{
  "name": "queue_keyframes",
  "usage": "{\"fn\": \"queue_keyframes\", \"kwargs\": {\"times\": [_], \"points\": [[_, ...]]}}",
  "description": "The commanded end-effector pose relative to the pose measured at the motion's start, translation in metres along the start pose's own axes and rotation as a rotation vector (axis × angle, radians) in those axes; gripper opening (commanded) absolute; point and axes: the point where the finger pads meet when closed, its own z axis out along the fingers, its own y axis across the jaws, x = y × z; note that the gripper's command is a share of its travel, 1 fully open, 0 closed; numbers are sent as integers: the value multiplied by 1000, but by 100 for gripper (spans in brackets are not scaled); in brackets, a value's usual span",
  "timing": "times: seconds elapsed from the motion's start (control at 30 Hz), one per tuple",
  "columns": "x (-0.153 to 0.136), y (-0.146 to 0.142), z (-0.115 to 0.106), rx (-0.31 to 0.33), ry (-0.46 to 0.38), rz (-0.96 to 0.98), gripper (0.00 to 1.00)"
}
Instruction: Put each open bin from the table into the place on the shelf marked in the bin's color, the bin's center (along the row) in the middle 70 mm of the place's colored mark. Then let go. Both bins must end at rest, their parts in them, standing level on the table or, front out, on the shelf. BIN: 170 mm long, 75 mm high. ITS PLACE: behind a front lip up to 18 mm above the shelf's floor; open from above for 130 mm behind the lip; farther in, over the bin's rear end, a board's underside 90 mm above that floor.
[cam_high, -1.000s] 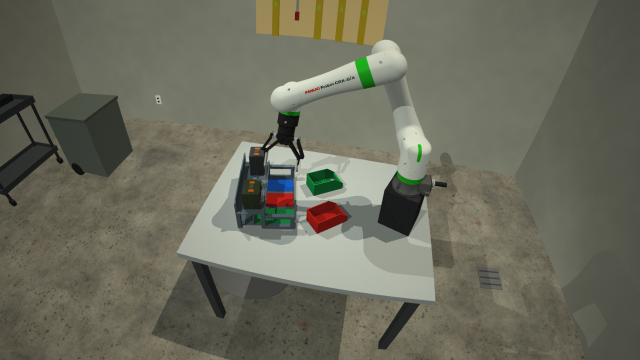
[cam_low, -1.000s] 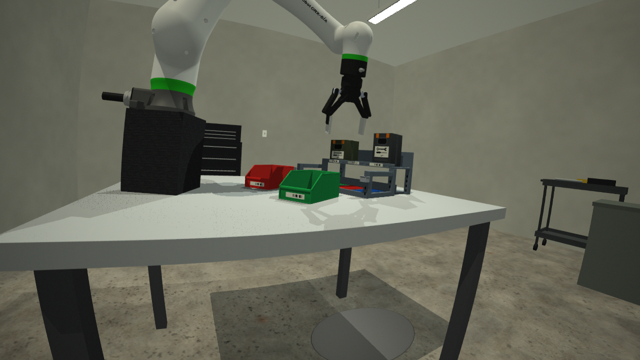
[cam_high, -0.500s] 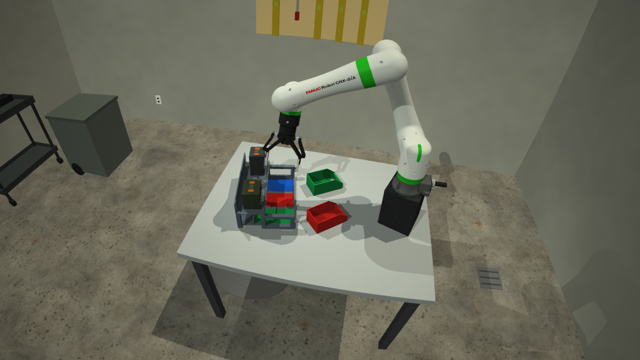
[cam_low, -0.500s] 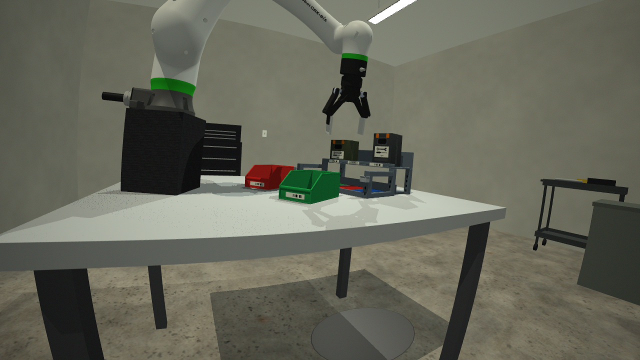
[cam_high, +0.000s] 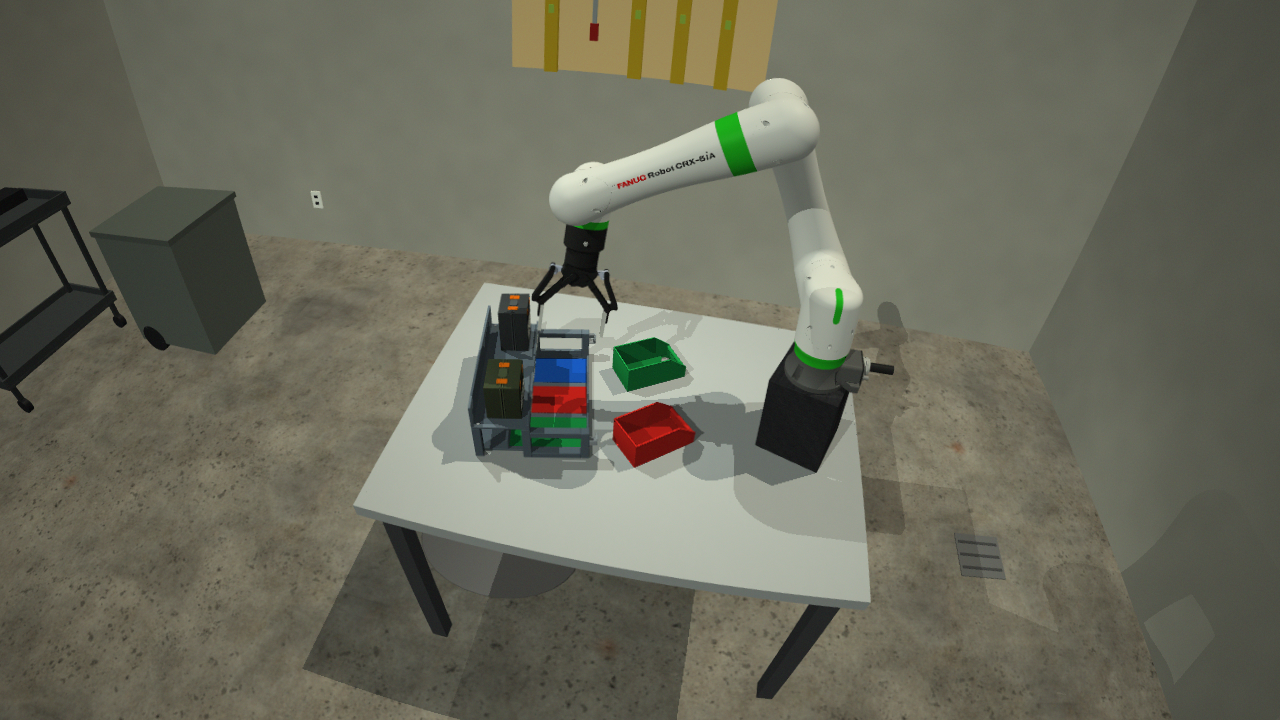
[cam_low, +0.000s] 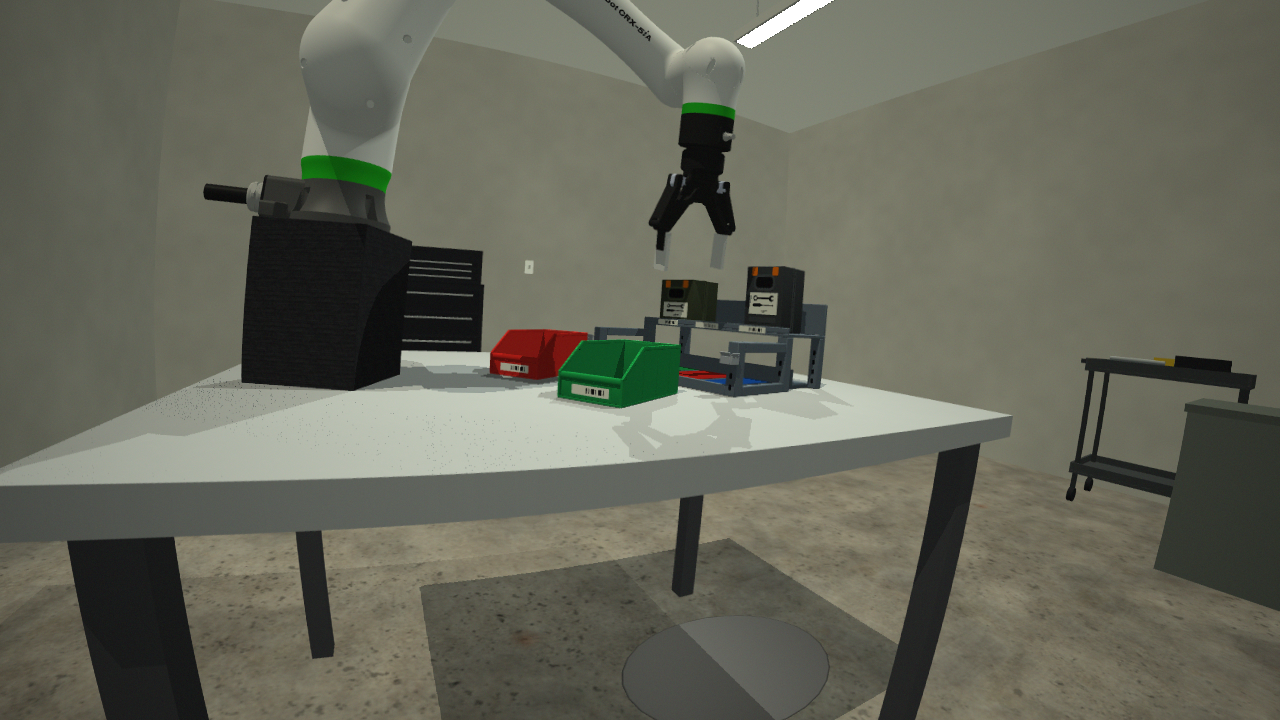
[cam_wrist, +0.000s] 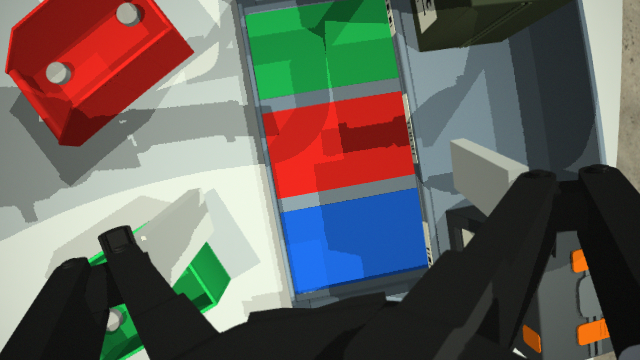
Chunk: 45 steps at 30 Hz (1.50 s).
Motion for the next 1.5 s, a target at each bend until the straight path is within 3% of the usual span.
{"fn": "queue_keyframes", "kwargs": {"times": [0.0,0.63,1.47], "points": [[-6,-6,-1,3,-8,-73,100],[-39,-46,-6,43,-51,-491,100],[-90,-122,-16,161,-71,-1248,100]]}}
